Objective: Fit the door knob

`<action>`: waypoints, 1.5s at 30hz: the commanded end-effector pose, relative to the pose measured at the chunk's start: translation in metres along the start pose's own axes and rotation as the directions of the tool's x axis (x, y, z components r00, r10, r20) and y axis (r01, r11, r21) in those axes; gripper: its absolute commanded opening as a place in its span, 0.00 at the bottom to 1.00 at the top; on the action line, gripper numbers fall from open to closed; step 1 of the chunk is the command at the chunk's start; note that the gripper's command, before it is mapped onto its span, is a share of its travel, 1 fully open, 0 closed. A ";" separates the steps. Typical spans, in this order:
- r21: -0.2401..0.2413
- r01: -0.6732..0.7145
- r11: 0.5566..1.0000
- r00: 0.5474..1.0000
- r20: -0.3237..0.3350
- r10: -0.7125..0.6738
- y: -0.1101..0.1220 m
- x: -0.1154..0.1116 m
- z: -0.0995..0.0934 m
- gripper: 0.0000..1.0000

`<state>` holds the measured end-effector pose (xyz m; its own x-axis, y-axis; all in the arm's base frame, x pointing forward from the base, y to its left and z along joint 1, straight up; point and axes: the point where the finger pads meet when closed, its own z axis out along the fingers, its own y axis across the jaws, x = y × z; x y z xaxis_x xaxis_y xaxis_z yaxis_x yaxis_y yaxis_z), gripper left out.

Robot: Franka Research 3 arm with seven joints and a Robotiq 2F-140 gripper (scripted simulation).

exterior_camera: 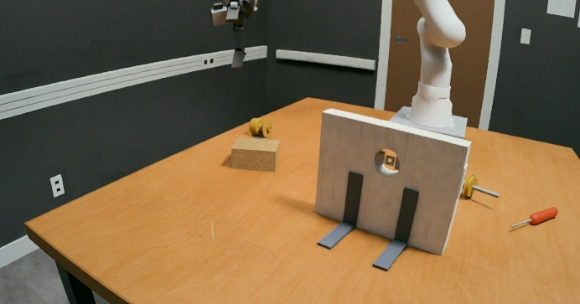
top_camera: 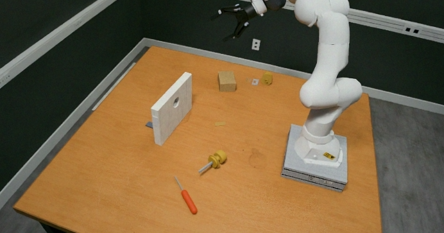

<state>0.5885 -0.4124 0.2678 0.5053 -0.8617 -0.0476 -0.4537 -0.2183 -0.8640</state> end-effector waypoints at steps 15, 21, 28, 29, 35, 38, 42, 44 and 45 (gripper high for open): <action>0.000 0.000 1.000 1.000 0.000 0.000 0.000 0.000 0.000 1.00; -0.013 0.009 1.000 1.000 0.026 -0.009 -0.009 -0.015 0.015 1.00; -0.123 0.113 0.986 0.974 0.209 -0.086 -0.045 -0.112 0.091 1.00; -0.161 0.159 0.974 0.958 0.263 -0.113 -0.048 -0.130 0.100 1.00; -0.202 0.217 0.955 0.936 0.320 -0.145 -0.069 -0.234 0.161 1.00; -0.202 0.217 0.955 0.936 0.320 -0.145 -0.069 -0.234 0.161 1.00; -0.245 0.284 0.927 0.909 0.377 -0.179 -0.068 -0.286 0.181 1.00; -0.245 0.284 0.927 0.909 0.377 -0.179 -0.068 -0.286 0.181 1.00; -0.245 0.284 0.927 0.909 0.377 -0.179 -0.068 -0.286 0.181 1.00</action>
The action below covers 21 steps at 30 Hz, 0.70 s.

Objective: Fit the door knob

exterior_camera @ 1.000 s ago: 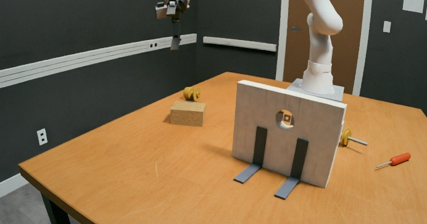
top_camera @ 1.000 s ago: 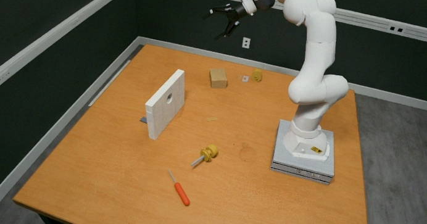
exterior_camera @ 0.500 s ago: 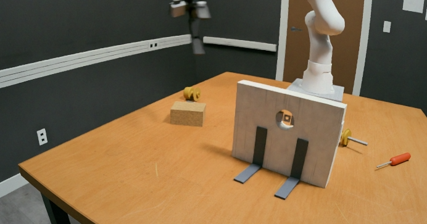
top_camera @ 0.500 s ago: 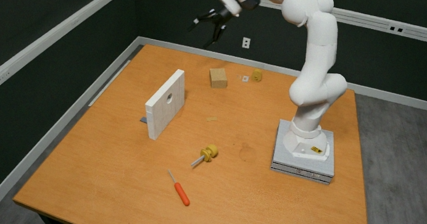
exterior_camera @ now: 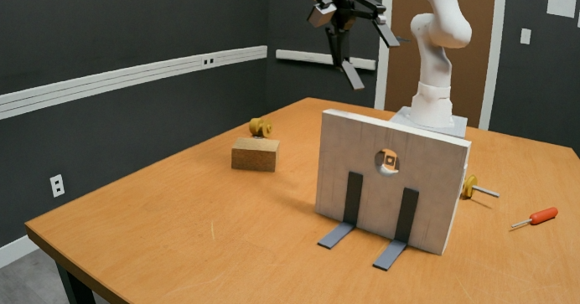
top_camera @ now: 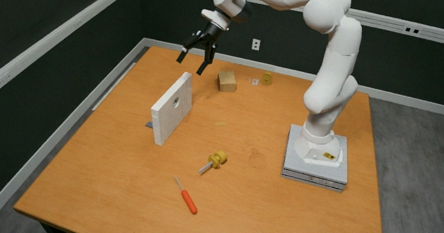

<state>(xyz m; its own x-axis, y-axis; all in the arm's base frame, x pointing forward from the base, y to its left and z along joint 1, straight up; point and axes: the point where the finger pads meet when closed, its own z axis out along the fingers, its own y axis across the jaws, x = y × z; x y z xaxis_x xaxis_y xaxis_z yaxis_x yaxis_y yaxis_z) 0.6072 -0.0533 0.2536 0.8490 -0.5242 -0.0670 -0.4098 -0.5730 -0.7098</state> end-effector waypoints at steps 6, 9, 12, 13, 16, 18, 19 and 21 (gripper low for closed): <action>-0.020 -0.048 0.999 0.998 -0.032 0.048 0.011 0.009 -0.006 1.00; -0.020 -0.048 0.999 0.998 -0.032 0.048 0.011 0.009 -0.006 1.00; -0.020 -0.048 0.999 0.998 -0.032 0.048 0.011 0.009 -0.006 1.00; -0.020 -0.048 0.999 0.998 -0.032 0.048 0.011 0.009 -0.006 1.00; -0.094 0.009 0.995 1.000 0.017 -0.008 -0.003 -0.031 0.027 1.00; -0.094 0.009 0.995 1.000 0.017 -0.008 -0.003 -0.031 0.027 1.00; -0.094 0.009 0.995 1.000 0.017 -0.008 -0.003 -0.031 0.027 1.00; -0.094 0.009 0.995 1.000 0.017 -0.008 -0.003 -0.031 0.027 1.00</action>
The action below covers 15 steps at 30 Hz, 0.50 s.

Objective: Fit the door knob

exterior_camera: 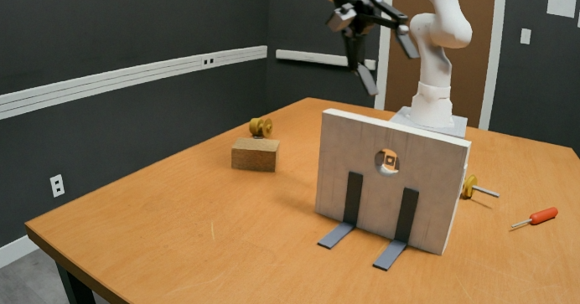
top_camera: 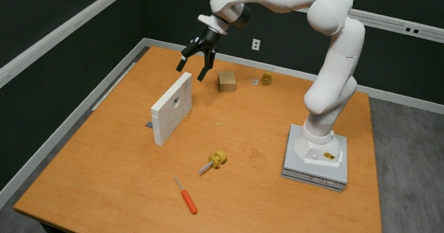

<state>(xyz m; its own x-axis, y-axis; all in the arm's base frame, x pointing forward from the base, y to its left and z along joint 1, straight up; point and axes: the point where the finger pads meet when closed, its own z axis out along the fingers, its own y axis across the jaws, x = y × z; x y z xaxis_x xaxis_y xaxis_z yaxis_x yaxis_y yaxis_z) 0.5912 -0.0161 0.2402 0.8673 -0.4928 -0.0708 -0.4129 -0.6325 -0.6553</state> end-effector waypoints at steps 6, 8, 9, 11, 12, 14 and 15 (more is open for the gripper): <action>-0.017 -0.016 1.000 1.000 -0.011 0.016 0.002 0.001 0.000 1.00; -0.017 -0.016 1.000 1.000 -0.011 0.016 0.002 0.001 0.000 1.00; -0.017 -0.016 1.000 1.000 -0.011 0.016 0.002 0.001 0.000 1.00; -0.097 0.047 0.994 0.998 0.033 -0.044 -0.009 -0.040 0.031 1.00; -0.097 0.047 0.994 0.998 0.033 -0.044 -0.009 -0.040 0.031 1.00; -0.097 0.047 0.994 0.998 0.033 -0.044 -0.009 -0.040 0.031 1.00; -0.097 0.047 0.994 0.998 0.033 -0.044 -0.009 -0.040 0.031 1.00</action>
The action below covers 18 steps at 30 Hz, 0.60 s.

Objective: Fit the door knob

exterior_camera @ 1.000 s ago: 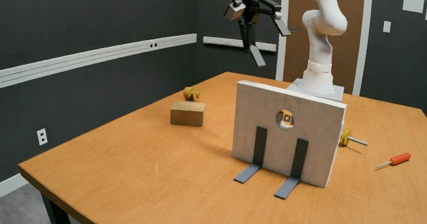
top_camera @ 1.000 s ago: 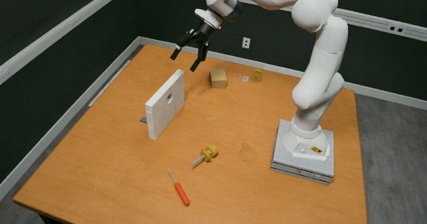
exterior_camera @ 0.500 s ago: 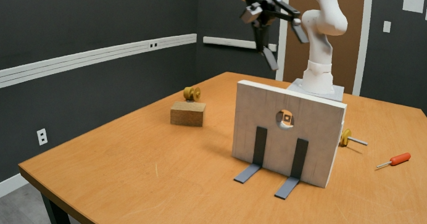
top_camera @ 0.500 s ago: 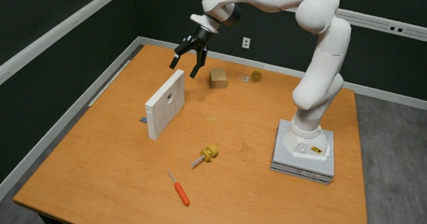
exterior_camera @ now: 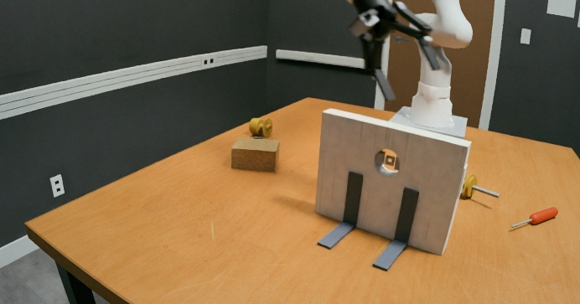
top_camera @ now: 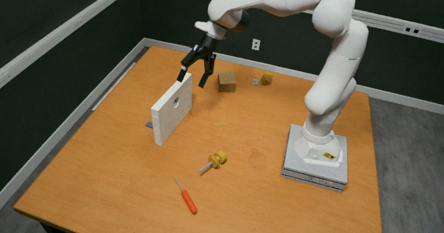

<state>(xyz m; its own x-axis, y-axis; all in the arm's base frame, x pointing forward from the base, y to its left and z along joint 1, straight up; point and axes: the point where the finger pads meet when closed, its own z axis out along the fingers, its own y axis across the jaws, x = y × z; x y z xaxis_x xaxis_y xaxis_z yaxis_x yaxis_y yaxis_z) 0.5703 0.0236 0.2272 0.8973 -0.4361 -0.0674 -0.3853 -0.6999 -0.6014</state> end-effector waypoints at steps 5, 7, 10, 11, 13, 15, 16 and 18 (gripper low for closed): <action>-0.024 -0.007 1.000 1.000 -0.006 0.007 -0.001 -0.003 0.003 1.00; -0.024 -0.007 1.000 1.000 -0.006 0.007 -0.001 -0.003 0.003 1.00; -0.024 -0.007 1.000 1.000 -0.006 0.007 -0.001 -0.003 0.003 1.00; -0.024 -0.007 1.000 1.000 -0.006 0.007 -0.001 -0.003 0.003 1.00; -0.107 0.060 0.993 0.998 0.031 -0.057 -0.010 -0.042 0.032 1.00; -0.107 0.060 0.993 0.998 0.031 -0.057 -0.010 -0.042 0.032 1.00; -0.107 0.060 0.993 0.998 0.031 -0.057 -0.010 -0.042 0.032 1.00; -0.107 0.060 0.993 0.998 0.031 -0.057 -0.010 -0.042 0.032 1.00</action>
<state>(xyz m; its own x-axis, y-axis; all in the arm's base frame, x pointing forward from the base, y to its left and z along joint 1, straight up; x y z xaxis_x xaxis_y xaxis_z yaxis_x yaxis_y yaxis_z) 0.5430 0.0696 0.2117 0.9317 -0.3582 -0.0599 -0.3334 -0.7781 -0.5324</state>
